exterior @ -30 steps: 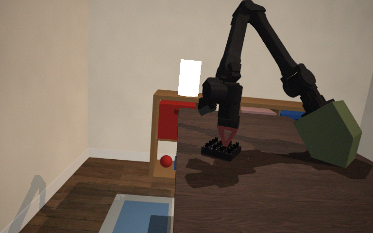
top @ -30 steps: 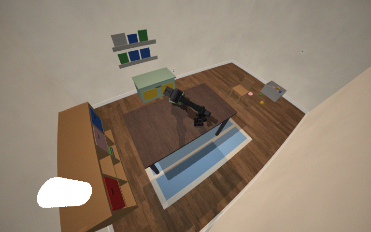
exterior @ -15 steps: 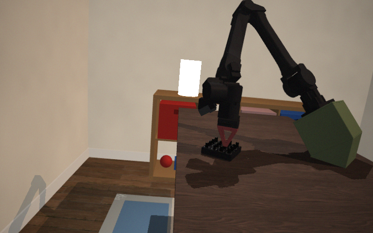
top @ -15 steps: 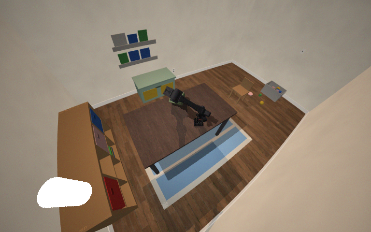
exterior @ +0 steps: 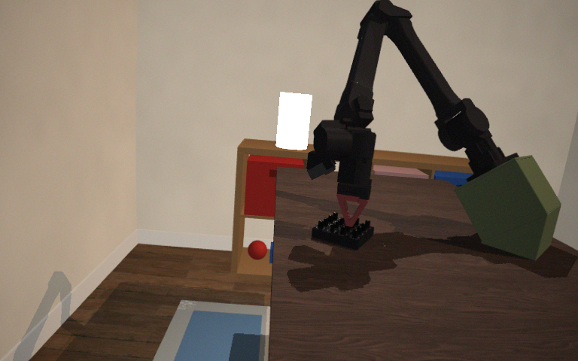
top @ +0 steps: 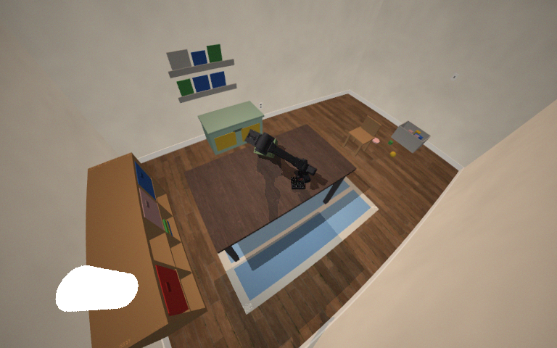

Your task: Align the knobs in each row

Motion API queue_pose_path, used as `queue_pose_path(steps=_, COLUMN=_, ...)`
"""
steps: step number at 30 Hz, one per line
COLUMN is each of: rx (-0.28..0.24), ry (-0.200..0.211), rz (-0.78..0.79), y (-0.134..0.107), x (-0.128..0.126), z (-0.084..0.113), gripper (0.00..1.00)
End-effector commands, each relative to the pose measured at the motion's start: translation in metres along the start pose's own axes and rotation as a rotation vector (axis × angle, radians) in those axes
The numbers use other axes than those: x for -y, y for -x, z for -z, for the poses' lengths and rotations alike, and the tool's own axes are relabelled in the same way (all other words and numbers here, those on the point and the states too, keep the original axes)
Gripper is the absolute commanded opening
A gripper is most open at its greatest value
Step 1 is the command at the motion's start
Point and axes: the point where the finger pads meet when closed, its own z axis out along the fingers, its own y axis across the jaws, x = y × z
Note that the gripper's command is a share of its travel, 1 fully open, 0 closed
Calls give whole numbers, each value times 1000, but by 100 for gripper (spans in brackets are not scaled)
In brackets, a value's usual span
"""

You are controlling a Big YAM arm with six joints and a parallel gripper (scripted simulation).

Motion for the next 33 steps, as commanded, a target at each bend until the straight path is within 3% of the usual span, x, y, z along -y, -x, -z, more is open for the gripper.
queue_pose_path(steps=1, rx=-13, ry=-14, rz=-2, y=-3, x=8, z=-9, gripper=8)
queue_pose_path(steps=33, rx=-14, ry=-13, rz=29, y=-3, x=8, z=-9, gripper=8)
